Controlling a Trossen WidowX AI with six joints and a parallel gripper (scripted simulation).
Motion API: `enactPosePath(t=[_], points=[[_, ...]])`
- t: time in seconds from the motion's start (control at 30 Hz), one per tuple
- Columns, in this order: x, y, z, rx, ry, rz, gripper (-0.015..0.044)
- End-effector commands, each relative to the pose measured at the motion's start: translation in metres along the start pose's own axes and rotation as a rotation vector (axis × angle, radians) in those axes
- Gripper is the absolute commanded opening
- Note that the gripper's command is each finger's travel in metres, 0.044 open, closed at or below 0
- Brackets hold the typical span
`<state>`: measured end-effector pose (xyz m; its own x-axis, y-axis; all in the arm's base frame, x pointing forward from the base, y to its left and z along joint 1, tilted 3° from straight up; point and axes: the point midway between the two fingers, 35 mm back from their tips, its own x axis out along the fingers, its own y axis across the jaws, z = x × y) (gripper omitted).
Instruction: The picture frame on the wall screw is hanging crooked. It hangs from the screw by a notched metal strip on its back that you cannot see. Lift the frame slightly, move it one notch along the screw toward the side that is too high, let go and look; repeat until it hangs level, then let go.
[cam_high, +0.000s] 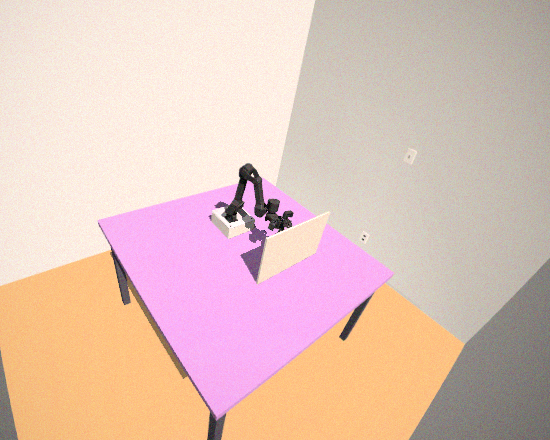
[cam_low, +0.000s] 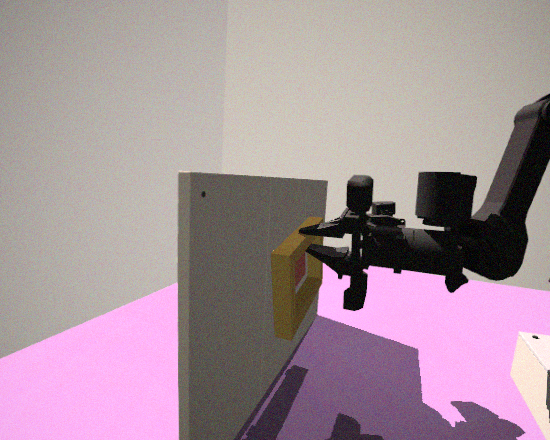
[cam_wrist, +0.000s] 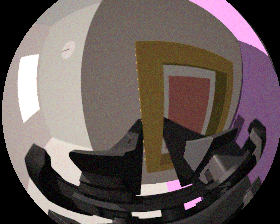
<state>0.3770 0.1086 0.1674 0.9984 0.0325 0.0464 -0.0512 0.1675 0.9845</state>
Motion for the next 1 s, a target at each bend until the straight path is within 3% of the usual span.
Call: enactPosePath(t=[0.0, 0.97], points=[[0.0002, 0.0070, -0.0002, 0.014, -0.001, 0.019, 0.0000], [0.0002, 0.0092, -0.0001, 0.014, -0.001, 0.019, 0.0000]])
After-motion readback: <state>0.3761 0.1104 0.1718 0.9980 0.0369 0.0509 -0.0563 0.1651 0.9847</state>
